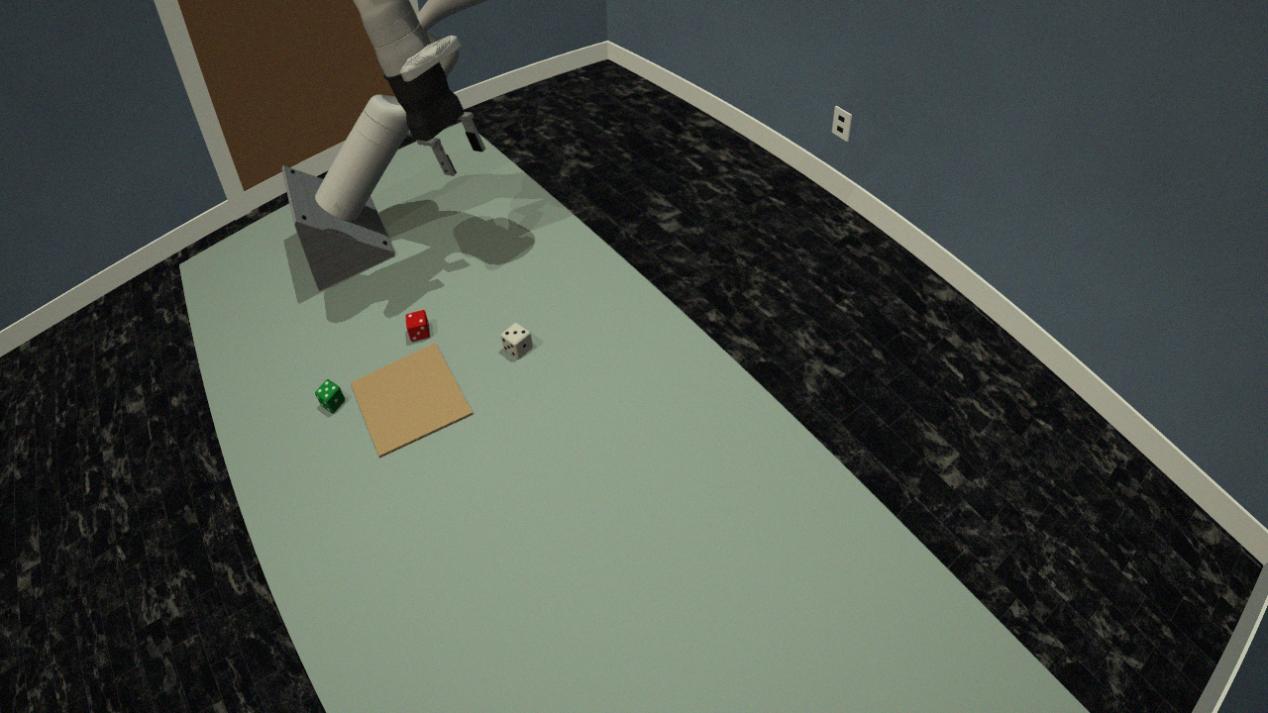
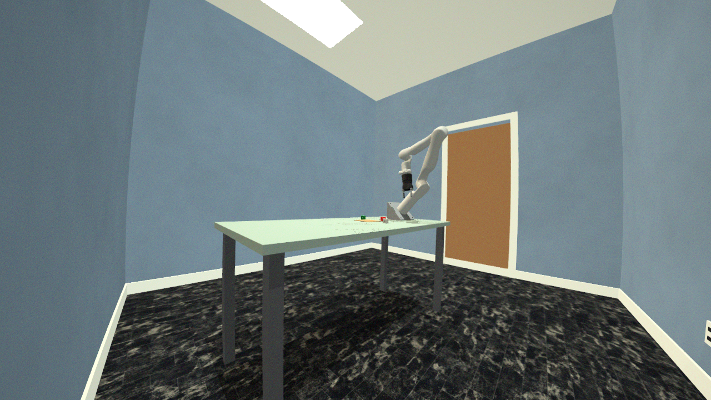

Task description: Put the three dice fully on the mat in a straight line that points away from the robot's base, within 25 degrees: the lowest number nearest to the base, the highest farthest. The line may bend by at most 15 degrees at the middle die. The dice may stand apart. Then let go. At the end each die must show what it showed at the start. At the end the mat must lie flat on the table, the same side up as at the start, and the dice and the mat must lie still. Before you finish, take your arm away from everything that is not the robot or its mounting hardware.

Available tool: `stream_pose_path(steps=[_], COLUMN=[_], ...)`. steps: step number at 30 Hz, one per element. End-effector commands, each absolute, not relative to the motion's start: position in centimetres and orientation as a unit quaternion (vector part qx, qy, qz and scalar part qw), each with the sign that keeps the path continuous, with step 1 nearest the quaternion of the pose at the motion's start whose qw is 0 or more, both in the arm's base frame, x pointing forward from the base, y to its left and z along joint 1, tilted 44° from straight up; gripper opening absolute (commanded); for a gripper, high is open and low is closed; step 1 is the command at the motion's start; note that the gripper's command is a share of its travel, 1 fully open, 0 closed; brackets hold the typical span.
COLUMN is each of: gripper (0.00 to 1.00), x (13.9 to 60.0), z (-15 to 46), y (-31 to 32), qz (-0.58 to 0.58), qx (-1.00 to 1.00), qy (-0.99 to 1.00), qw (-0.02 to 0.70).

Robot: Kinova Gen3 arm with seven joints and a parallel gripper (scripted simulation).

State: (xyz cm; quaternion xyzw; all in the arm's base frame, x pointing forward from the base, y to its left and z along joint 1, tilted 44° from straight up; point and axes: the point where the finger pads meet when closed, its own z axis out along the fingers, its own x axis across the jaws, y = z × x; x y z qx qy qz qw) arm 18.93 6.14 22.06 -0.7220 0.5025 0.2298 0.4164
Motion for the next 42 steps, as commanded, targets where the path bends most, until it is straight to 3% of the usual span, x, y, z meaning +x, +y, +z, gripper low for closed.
stream_pose_path(steps=[1,24,34,42], gripper=[1.0,1.0,1.0,1.0], x=[18.9,20.1,25.6,30.6], z=[22.1,20.8,13.4,3.9], y=[6.1,4.5,-3.2,-9.6], qz=[0.229,0.232,0.242,0.254], qx=[-0.722,-0.721,-0.714,-0.708], qy=[0.503,0.514,0.56,0.591], qw=[0.416,0.404,0.343,0.292])
